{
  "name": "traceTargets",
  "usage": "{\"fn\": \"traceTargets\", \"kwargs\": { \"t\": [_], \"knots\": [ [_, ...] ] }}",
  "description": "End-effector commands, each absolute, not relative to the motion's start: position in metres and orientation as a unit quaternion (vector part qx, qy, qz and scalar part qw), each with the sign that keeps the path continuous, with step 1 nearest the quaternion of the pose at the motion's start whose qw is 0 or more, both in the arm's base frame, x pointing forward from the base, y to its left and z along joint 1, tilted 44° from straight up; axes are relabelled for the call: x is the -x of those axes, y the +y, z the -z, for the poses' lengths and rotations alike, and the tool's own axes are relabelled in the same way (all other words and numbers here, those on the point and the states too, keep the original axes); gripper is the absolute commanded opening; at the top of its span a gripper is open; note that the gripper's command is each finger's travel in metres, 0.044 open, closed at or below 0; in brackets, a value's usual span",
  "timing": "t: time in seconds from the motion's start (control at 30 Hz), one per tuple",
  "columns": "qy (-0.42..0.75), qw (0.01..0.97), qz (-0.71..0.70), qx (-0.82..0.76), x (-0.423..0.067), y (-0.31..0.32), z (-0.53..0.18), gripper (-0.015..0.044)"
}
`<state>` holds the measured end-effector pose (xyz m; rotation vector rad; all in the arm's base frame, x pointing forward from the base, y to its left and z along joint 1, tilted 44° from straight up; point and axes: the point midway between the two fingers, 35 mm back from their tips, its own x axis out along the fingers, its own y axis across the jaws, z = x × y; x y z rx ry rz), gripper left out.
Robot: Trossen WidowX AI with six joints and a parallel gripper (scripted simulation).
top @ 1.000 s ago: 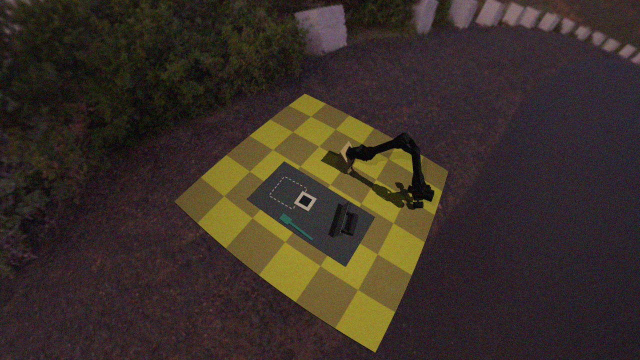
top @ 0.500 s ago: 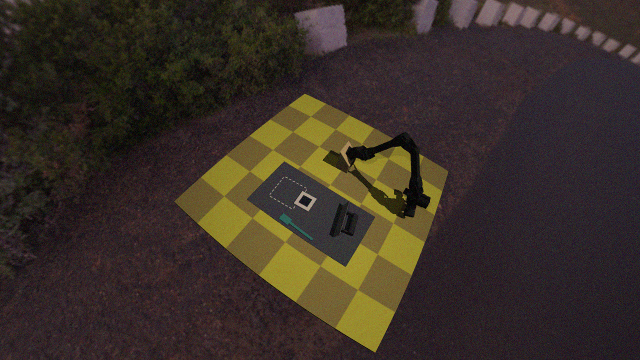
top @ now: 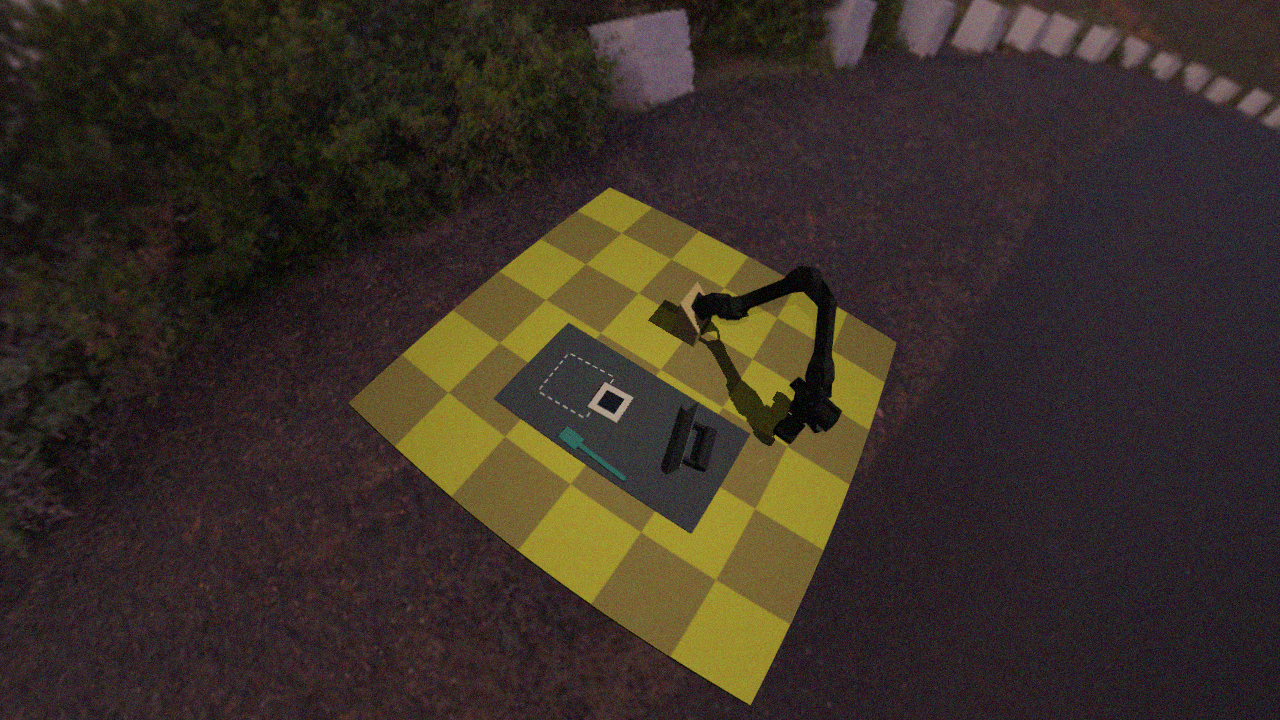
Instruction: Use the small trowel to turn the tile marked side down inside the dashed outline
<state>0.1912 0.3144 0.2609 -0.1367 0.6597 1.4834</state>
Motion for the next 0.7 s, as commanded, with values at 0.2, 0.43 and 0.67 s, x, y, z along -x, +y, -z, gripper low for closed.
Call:
{"fn": "traceTargets", "kwargs": {
  "t": [0.2, 0.43, 0.67],
  "knots": [
    [0.392, 0.72, -0.573, 0.01, -0.238, 0.267, -0.231, 0.01],
    [0.46, 0.734, -0.497, -0.046, -0.265, 0.224, -0.211, 0.01],
    [0.519, 0.737, -0.418, -0.112, -0.284, 0.178, -0.194, 0.01]
  ]
}}
